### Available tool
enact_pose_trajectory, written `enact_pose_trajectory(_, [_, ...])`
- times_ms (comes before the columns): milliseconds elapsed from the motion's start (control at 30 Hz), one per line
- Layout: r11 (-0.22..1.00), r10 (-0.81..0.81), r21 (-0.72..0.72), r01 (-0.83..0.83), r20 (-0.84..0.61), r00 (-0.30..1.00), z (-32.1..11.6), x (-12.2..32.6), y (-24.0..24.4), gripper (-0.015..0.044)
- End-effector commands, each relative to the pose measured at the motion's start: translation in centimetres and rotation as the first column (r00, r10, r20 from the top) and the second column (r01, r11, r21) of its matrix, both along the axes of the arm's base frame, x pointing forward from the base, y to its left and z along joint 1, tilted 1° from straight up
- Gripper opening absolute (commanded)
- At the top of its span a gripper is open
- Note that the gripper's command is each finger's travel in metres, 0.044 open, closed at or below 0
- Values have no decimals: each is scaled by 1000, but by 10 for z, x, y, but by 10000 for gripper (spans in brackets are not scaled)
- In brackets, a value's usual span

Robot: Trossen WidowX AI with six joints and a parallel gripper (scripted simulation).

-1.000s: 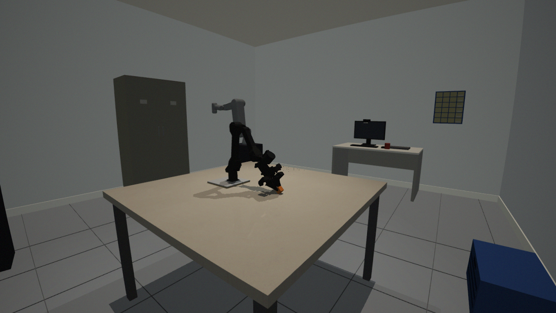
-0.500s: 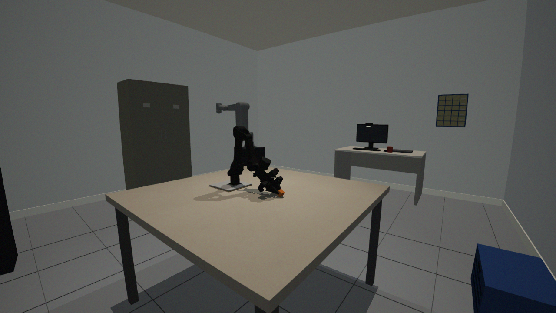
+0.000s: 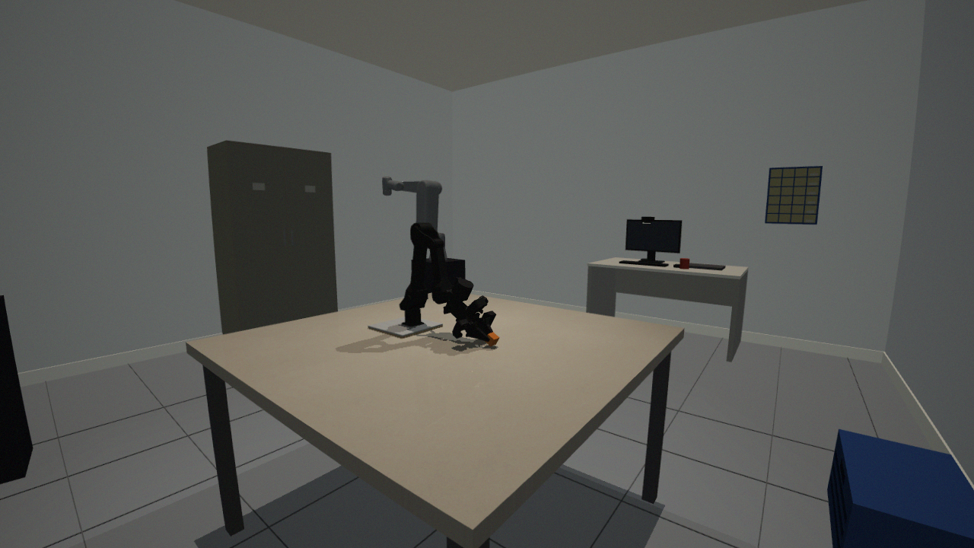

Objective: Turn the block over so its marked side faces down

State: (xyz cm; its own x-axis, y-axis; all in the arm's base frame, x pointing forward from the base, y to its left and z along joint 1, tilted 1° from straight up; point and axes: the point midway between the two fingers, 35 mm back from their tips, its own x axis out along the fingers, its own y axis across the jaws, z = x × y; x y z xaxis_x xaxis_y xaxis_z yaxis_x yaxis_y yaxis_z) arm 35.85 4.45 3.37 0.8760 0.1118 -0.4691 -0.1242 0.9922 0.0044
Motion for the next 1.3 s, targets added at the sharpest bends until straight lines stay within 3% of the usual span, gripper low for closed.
enact_pose_trajectory(0, [1000,-5,-1,5,2,1000,0,0,-1,0])
enact_pose_trajectory(33, [1000,-5,-1,5,2,1000,0,0,-1,0])
enact_pose_trajectory(600, [1000,-5,-1,5,2,1000,0,0,-1,440])
enact_pose_trajectory(1267, [1000,-5,-1,5,2,1000,0,0,-1,440])
